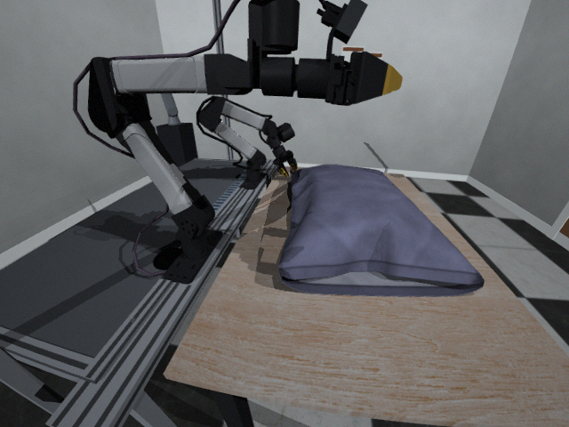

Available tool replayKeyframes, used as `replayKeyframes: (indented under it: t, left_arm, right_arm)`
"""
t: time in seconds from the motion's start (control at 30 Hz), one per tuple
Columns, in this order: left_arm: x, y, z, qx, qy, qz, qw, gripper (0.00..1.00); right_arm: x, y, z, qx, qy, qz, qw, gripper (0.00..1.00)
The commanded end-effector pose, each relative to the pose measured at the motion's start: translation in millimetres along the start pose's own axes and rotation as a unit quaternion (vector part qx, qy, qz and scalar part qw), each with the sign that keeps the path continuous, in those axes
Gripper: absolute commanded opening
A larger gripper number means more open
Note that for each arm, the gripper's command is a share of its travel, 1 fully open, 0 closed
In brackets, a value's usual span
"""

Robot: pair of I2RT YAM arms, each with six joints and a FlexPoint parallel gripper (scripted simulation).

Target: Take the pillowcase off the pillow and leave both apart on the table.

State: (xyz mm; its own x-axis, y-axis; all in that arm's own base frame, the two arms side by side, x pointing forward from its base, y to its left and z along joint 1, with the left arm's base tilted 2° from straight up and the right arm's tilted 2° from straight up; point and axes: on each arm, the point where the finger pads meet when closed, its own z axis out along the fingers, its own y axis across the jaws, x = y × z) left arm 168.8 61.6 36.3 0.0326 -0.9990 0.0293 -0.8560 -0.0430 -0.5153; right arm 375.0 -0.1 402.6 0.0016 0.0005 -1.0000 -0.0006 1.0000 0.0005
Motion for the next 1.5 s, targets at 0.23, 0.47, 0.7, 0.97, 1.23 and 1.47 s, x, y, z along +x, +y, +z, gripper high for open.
replayKeyframes:
  t: [0.23,0.47,0.7,0.97,1.23,1.47]
  left_arm:
    - [-0.2,9.2,3.9,-0.015,0.001,-0.012,1.0,0.28]
    - [-0.2,9.2,3.9,-0.015,0.001,-0.012,1.0,0.15]
    - [-0.2,9.2,3.9,-0.015,0.001,-0.012,1.0,0.11]
    - [-0.2,9.2,3.9,-0.015,0.001,-0.012,1.0,0.06]
    - [-0.2,9.2,3.9,-0.015,0.001,-0.012,1.0,0.06]
    - [-0.2,9.2,3.9,-0.015,0.001,-0.012,1.0,0.05]
  right_arm:
    - [-9.7,-1.9,0.3,0.005,-0.01,-0.006,1.0,1.0]
    - [-9.7,-1.9,0.3,0.005,-0.01,-0.006,1.0,1.0]
    - [-9.7,-1.9,0.3,0.005,-0.01,-0.006,1.0,1.0]
    - [-9.7,-1.9,0.3,0.005,-0.01,-0.006,1.0,1.0]
    - [-9.7,-1.9,0.3,0.005,-0.01,-0.006,1.0,1.0]
    - [-9.7,-1.9,0.3,0.005,-0.01,-0.006,1.0,1.0]
